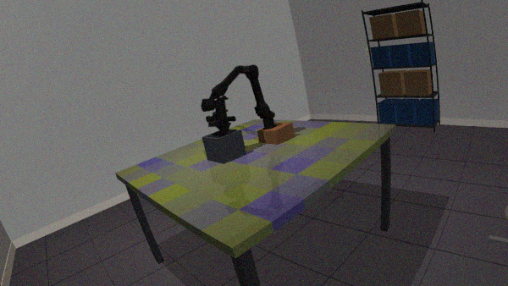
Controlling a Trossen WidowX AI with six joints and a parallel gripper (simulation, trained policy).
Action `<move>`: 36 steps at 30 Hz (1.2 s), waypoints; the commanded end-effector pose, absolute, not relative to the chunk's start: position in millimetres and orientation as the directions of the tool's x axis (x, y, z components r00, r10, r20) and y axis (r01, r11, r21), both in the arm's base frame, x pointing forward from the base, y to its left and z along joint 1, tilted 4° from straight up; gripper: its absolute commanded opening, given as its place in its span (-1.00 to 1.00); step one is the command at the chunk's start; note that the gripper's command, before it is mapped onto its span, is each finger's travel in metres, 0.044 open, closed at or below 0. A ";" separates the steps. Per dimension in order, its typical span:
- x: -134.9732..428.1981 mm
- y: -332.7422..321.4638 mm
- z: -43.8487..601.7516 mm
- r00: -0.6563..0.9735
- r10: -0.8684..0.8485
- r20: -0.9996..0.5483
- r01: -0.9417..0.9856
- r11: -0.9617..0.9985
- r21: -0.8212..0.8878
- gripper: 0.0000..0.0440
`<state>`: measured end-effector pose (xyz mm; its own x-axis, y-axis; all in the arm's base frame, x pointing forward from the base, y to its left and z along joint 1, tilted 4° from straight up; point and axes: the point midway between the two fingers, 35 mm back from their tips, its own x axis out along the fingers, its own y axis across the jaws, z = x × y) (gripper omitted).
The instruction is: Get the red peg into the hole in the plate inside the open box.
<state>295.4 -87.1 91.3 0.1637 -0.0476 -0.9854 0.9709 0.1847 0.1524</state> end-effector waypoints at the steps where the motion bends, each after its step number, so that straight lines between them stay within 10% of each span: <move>1: 298.5 -91.0 80.6 0.157 -0.039 -0.987 0.970 0.195 0.147 -1.00; 15: 307.0 -95.0 49.7 0.135 -0.031 -0.990 0.961 0.249 0.123 -0.99; 22: 308.0 -96.9 41.9 0.100 -0.029 -0.995 0.959 0.270 0.089 -0.44; 36: 310.1 -101.1 59.4 0.089 0.087 -0.992 0.963 0.246 0.108 -0.16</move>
